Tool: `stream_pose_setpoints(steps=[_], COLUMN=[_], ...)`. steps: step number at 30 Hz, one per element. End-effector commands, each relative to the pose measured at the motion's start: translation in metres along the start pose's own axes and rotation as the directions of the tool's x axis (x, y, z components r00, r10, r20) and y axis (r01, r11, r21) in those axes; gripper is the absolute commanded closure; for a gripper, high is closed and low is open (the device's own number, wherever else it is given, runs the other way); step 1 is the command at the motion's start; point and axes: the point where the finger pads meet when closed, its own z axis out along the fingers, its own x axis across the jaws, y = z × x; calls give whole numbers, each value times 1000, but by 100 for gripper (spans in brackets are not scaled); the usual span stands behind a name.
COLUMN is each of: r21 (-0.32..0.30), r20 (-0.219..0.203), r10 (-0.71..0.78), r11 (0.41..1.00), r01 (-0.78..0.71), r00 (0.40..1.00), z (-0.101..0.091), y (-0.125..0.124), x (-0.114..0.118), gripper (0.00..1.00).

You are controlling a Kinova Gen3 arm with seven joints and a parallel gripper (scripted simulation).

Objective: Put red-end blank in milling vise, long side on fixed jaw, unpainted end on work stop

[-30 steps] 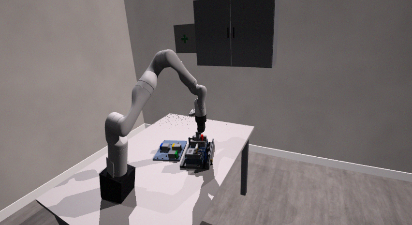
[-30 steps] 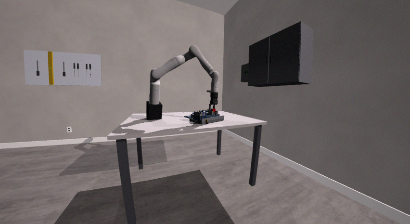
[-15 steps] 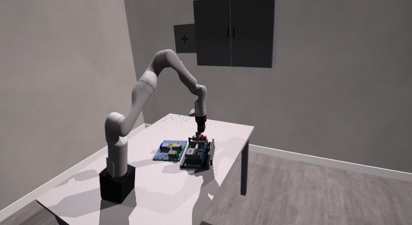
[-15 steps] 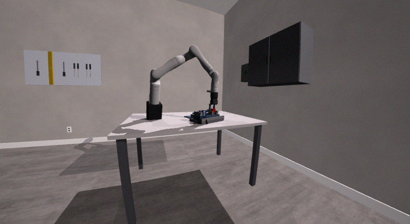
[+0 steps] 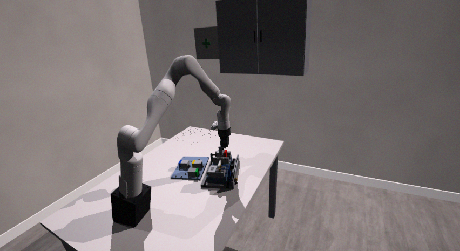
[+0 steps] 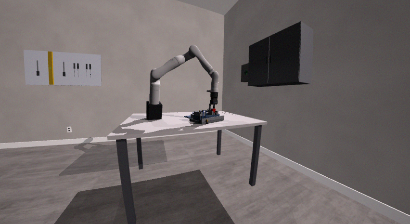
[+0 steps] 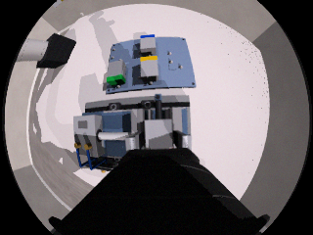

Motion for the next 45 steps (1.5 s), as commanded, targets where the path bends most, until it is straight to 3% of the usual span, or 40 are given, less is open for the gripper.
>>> stream_pose_setpoints(steps=[1, 45], r21=[-1, -1], r20=[-3, -2], r10=[0, 0], r11=[1000, 1000], r01=[0, 0], r00=[1000, 1000], z=[-2, -8], y=[0, 0], x=[1, 1], gripper=[0, 0])
